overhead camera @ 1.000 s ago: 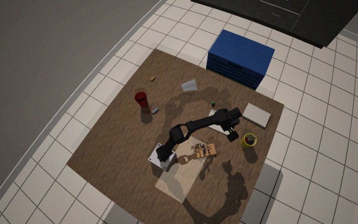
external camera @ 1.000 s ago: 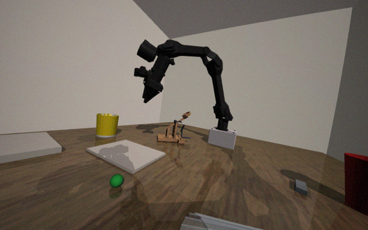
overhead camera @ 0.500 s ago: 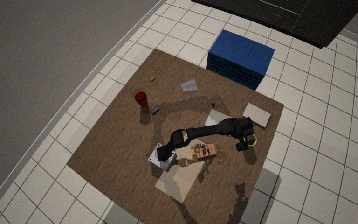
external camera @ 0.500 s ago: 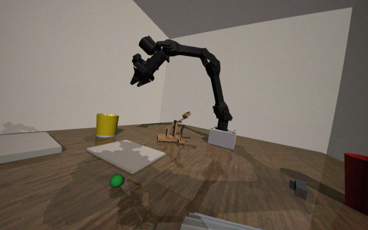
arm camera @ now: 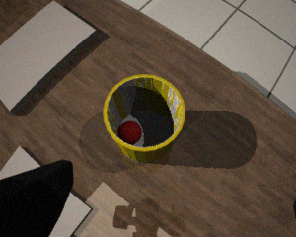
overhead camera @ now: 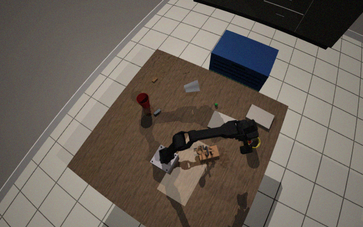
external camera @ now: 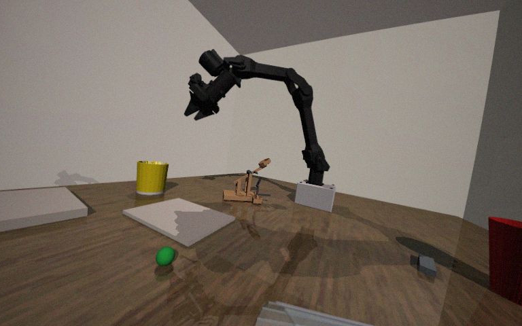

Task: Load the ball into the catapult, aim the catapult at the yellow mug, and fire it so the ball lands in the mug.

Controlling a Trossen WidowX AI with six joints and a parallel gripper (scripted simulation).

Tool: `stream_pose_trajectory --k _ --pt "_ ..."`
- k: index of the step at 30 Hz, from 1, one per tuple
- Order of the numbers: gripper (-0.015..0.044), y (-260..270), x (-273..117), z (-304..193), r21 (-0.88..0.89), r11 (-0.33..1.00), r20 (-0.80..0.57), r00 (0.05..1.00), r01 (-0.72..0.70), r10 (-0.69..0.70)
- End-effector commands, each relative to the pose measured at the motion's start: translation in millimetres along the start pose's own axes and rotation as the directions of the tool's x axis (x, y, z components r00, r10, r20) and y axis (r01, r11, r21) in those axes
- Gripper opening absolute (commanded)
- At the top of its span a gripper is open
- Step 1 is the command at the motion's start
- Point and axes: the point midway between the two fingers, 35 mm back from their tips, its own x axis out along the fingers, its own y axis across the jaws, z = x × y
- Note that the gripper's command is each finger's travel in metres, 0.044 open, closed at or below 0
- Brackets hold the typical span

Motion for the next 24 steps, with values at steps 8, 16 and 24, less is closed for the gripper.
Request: stream_pose_trajectory --k 8,16,24 --pt "0.0440 0.2 -2.7 2.5 0.007 1.000 0.010 1.000 -0.005 0.005" --pt "0.0440 -0.2 -0.5 0.4 0.001 1.000 0.002 1.000 0.000 0.000" --pt "0.0440 -0.2 -0.5 0.4 0.001 1.000 0.002 1.000 0.000 0.000"
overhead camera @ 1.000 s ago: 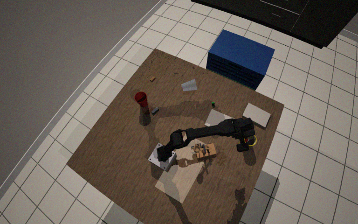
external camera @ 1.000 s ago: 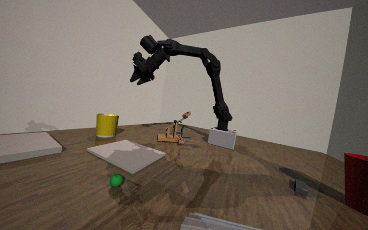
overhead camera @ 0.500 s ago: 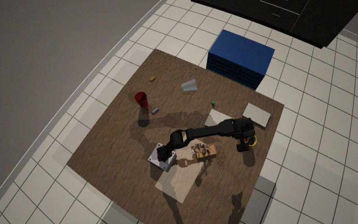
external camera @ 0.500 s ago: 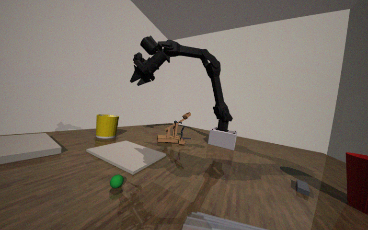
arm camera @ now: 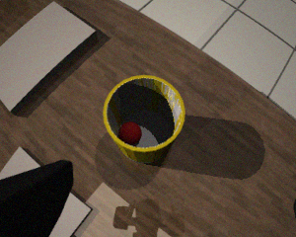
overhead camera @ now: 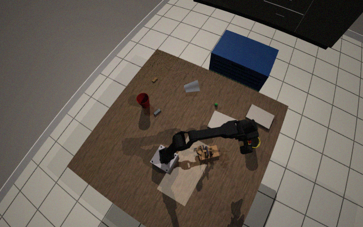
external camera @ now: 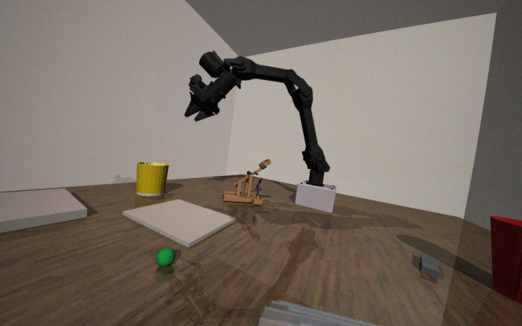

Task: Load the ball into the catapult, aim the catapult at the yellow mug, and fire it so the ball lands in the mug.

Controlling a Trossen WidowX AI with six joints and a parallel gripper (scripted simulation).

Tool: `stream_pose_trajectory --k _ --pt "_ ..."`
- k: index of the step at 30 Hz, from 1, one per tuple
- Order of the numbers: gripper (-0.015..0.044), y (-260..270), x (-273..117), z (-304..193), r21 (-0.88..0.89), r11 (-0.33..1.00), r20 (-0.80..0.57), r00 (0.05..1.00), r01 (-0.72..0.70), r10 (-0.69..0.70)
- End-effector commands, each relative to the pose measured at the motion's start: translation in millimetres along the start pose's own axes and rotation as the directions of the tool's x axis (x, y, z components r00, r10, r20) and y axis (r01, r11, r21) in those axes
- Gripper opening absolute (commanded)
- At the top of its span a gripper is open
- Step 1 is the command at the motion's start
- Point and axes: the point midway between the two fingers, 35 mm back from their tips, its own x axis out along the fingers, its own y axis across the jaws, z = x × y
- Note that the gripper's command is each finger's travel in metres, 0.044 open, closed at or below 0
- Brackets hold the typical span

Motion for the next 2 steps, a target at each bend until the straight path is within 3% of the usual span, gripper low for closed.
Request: stream_pose_trajectory --k 1,2 --pt "0.0440 0.0 0.0 0.0 0.000 1.000 0.000 1.000 0.000 0.000" --pt "0.0440 0.0 0.0 0.0 0.000 1.000 0.000 1.000 0.000 0.000"
